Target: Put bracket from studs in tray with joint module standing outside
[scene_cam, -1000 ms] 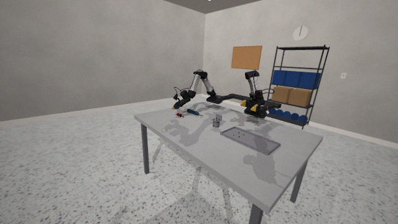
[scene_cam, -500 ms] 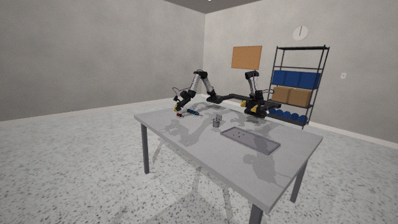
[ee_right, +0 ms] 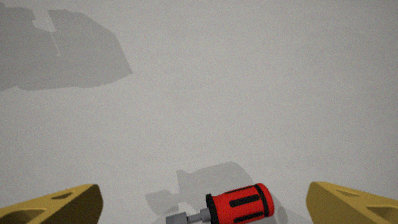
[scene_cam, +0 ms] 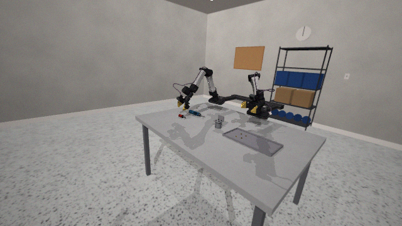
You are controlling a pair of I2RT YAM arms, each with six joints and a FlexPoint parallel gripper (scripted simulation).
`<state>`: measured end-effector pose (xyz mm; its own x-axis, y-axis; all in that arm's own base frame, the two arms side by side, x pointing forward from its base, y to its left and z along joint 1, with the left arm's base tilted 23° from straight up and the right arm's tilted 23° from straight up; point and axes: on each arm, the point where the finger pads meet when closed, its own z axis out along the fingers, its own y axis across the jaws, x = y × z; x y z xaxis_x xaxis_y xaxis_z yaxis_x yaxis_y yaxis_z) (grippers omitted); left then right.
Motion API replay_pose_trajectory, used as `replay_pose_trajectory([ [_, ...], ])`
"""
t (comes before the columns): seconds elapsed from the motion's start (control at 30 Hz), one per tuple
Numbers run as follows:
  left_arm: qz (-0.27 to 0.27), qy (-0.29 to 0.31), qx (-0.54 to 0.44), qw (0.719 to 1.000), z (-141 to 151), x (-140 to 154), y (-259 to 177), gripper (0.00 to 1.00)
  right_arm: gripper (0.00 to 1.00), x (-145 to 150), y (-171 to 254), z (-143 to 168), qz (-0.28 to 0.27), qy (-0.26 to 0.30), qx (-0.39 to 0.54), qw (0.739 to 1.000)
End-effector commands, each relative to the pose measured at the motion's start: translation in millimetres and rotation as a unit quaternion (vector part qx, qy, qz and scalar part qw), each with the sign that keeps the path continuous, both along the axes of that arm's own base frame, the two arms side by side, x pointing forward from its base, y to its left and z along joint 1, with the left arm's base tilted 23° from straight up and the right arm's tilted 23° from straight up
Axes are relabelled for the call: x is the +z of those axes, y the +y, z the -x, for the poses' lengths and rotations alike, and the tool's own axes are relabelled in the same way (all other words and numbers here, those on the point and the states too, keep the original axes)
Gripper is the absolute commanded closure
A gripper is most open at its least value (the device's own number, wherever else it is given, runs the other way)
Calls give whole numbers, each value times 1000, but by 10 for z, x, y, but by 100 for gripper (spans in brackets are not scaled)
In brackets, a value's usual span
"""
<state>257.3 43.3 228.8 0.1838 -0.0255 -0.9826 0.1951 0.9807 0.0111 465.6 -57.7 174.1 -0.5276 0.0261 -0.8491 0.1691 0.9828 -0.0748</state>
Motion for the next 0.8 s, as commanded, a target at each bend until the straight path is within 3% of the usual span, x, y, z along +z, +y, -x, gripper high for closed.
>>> replay_pose_trajectory([
  [0.0, 8, 64, 34, 997, -33, -169, -17, 0, 0, 85, 179, 250, 31, 57, 113, 991],
  [0.2, -6, 87, 52, 995, -5, -218, -178, 0, 0, 144, 403, 597, 57, 89, 234, 966],
  [0.27, -6, 87, 52, 995, -5, -218, -178, 0, 0, 144, 403, 597, 57, 89, 234, 966],
  [0.77, 0, 120, 36, 992, -8, -228, -676, 0, 0, 382, 919, 1456, 80, 80, 467, 877],
])
